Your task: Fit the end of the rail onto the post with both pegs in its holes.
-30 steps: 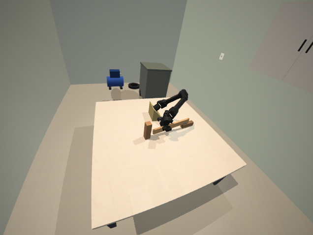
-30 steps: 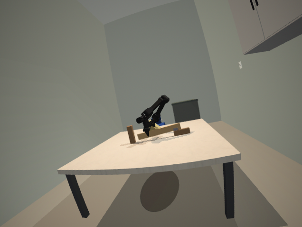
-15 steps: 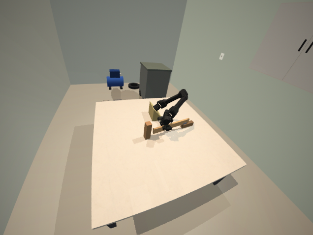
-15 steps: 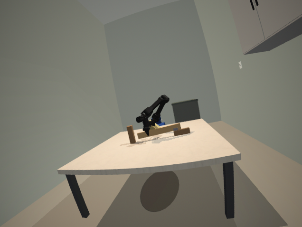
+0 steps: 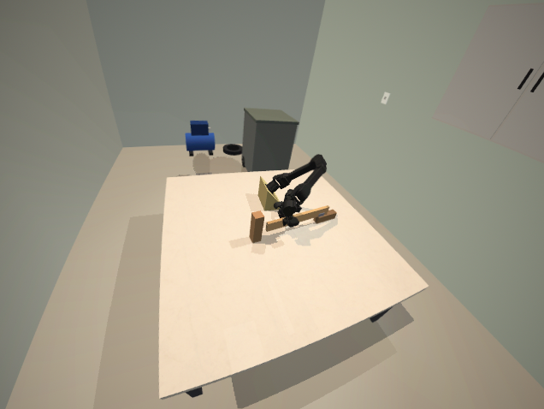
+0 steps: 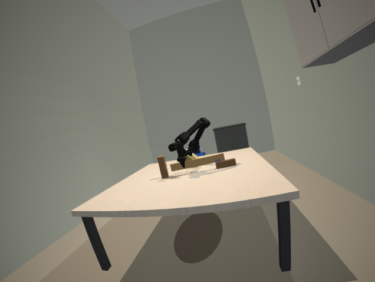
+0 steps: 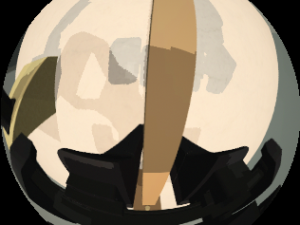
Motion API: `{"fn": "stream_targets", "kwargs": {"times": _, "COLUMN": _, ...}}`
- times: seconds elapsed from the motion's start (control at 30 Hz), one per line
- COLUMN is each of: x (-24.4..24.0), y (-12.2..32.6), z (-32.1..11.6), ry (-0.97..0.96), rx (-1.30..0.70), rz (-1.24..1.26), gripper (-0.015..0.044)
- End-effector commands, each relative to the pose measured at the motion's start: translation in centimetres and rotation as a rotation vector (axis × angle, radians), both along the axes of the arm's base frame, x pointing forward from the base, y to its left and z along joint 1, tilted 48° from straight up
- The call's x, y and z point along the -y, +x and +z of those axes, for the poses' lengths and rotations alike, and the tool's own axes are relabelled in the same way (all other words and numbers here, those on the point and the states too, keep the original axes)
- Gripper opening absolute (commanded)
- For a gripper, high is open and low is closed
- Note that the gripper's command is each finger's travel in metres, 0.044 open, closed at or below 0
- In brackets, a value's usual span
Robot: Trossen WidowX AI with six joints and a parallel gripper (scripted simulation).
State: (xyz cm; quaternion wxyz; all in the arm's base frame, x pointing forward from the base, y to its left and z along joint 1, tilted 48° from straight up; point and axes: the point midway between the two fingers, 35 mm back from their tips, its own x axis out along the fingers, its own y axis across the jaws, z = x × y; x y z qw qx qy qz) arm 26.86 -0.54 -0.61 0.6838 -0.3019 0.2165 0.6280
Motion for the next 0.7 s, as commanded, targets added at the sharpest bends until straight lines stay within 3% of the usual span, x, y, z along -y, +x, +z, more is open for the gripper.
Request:
{"fn": "stream_targets", "kwargs": {"times": 0.0, "x": 0.3, "y": 0.07, "z": 0.28, "ry": 0.003, "rx": 0.004, "rz": -0.005, "gripper": 0.0}}
{"fn": "stream_targets", "kwargs": {"times": 0.67, "x": 0.91, "y": -0.03, "z": 0.84, "ry": 0.002, "rx": 0.004, "rz": -0.005, "gripper": 0.0}}
